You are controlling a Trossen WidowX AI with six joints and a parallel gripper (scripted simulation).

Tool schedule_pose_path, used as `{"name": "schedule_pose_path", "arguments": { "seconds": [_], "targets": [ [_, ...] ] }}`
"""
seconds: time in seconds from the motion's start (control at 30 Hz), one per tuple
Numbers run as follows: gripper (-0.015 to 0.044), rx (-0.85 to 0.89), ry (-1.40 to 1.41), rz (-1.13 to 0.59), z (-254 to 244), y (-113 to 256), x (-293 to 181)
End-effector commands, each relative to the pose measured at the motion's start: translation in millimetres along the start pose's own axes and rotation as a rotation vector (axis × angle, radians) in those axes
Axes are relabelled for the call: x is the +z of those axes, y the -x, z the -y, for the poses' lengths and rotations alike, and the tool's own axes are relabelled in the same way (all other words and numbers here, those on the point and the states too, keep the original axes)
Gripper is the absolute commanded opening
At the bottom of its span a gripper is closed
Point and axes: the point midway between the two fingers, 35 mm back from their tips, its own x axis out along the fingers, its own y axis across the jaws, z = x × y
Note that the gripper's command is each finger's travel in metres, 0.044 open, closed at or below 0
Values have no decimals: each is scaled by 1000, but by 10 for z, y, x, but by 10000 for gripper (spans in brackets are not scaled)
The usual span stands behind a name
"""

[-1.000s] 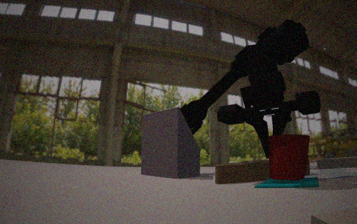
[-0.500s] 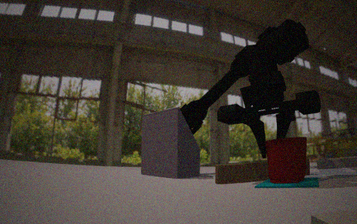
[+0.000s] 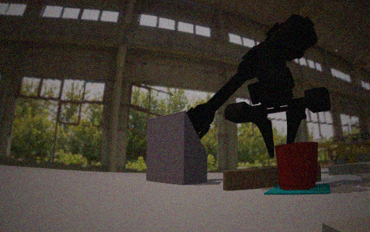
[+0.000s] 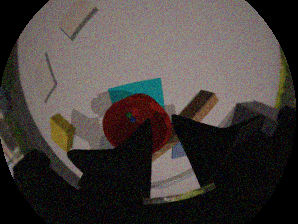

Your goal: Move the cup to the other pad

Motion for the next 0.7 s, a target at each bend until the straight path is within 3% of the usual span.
{"name": "schedule_pose_path", "arguments": {
  "seconds": [0.0,0.67],
  "targets": [
    [128,5,6,7,-18,88,6],
    [128,5,2,4,29,393,3]
  ]
}}
